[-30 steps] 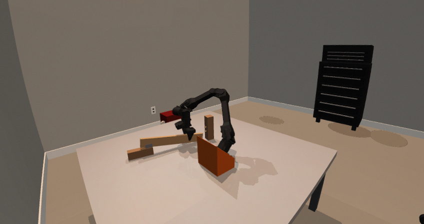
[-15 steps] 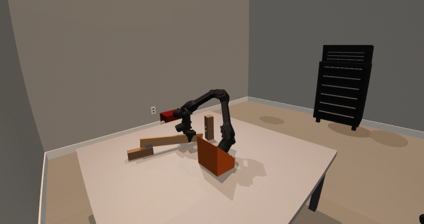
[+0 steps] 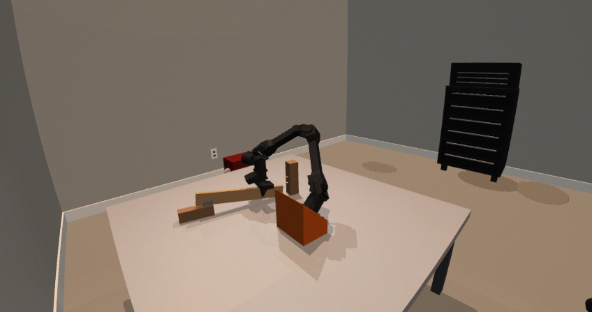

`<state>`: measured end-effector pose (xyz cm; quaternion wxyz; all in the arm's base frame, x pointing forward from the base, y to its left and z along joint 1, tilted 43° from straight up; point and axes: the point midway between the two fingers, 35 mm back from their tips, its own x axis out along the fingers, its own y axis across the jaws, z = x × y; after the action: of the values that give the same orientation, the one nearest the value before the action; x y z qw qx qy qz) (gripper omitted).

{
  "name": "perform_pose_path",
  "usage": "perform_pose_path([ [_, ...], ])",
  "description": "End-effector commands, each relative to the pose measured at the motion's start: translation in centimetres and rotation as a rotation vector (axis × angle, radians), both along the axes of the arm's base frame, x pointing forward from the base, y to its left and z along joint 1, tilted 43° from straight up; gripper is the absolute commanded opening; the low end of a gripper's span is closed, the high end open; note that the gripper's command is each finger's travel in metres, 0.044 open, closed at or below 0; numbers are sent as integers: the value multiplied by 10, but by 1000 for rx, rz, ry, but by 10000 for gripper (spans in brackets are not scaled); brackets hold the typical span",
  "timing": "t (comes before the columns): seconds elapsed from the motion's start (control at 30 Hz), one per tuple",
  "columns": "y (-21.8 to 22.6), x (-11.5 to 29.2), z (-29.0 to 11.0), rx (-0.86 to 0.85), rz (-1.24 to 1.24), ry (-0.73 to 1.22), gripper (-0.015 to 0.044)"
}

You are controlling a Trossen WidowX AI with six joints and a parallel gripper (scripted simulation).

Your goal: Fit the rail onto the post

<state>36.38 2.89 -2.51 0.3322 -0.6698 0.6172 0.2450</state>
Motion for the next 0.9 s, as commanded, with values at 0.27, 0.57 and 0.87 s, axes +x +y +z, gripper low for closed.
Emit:
perform_pose_path([
  [0.27, -1, 0, -1, -4, -1, 3, 0],
  [0.57, 2, -1, 2, -4, -1, 3, 0],
  [0.87, 5, -1, 5, -3, -1, 3, 0],
])
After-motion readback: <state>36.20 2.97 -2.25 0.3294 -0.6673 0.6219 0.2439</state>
